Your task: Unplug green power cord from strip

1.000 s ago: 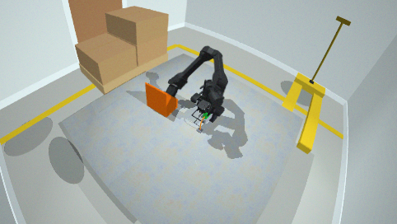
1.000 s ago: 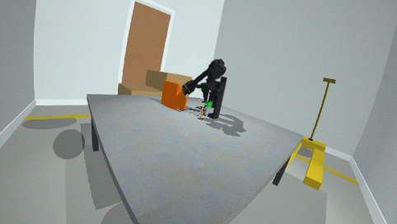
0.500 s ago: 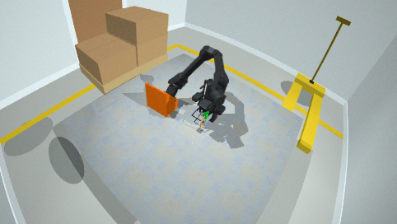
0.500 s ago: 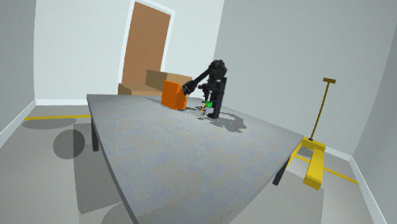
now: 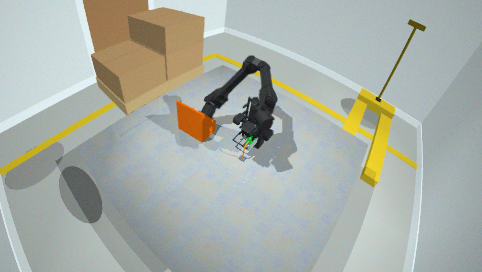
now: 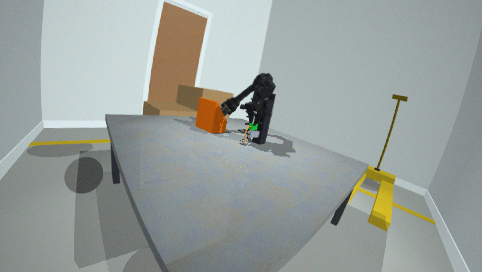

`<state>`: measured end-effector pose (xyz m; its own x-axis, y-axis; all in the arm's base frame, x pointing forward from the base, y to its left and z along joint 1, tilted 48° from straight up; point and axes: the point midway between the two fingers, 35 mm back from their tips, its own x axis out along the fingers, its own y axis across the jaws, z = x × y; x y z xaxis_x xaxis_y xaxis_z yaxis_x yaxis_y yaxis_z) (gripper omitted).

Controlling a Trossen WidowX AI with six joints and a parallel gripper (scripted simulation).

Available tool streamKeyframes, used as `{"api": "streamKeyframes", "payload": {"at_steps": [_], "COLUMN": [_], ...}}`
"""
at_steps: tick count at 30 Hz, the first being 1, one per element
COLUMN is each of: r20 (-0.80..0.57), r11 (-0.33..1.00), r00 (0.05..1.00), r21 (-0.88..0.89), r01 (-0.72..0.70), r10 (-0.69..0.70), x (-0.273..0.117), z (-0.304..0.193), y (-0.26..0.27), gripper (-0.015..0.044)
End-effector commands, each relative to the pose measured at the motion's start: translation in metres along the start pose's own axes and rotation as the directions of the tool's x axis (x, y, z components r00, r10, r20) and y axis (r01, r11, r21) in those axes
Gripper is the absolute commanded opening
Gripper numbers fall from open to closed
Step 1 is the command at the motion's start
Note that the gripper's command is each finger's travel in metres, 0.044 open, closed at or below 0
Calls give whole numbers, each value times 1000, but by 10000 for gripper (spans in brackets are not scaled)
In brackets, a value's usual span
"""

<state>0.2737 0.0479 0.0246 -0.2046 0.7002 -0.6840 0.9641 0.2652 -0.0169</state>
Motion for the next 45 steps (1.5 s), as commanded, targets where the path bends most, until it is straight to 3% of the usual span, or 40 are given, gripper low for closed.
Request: {"api": "streamKeyframes", "payload": {"at_steps": [1,40,45], "r20": [0,3,1], "r11": [1000,1000,1000], "r00": [1000,1000,1000], "r21": [-1,2,-15], "r01": [0,-2,12], "r10": [0,2,-12], "x": [0,-7,-1], "z": [0,57,45], "y": [0,0,1], "gripper": [8,0,131]}}
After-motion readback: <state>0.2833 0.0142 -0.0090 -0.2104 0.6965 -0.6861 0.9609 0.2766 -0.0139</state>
